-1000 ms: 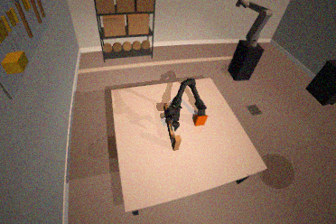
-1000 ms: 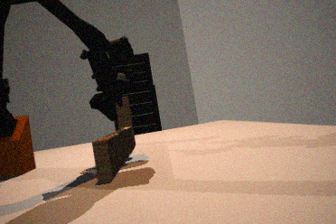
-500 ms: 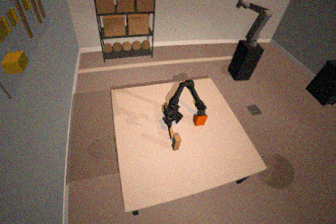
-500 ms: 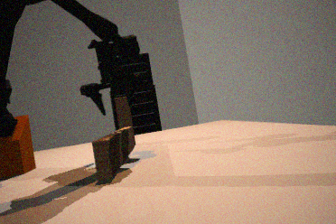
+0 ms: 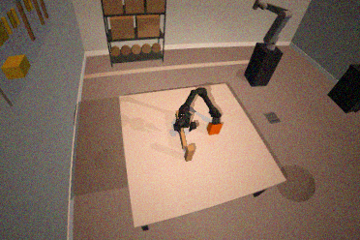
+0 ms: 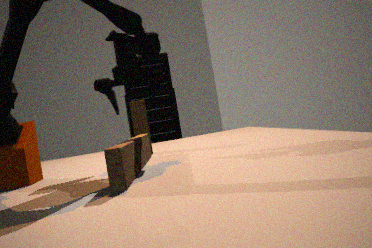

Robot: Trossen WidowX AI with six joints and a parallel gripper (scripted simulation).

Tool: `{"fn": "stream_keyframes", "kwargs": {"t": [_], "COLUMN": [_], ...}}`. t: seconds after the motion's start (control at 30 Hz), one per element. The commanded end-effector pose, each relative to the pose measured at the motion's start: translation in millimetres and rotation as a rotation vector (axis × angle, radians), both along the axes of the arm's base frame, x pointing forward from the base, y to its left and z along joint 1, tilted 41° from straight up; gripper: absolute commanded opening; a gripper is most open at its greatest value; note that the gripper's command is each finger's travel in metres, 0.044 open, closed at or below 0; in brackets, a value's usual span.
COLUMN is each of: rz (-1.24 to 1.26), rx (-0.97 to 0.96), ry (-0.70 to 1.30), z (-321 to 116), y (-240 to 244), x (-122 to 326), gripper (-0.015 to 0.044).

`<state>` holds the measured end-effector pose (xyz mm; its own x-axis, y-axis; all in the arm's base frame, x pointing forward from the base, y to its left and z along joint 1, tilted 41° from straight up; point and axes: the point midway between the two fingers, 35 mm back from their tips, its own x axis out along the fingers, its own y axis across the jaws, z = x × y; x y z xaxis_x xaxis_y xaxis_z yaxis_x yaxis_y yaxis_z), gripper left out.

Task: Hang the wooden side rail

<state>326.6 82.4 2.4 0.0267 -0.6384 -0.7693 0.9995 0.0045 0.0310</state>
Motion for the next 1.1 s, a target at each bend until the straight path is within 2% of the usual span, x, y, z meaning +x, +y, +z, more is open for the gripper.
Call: {"fn": "stream_keyframes", "kwargs": {"t": [0.0, 0.17, 1.07], "rz": [-0.018, -0.018, -0.017], "rx": [-0.016, -0.017, -0.017], "ry": [-0.013, -0.014, -0.012], "z": [-0.4, -25.5, -56.2], "y": [-0.7, -22.4, -48.3], "x": [0.8, 1.8, 4.0], "gripper": [0.044, 0.044, 0.044]}}
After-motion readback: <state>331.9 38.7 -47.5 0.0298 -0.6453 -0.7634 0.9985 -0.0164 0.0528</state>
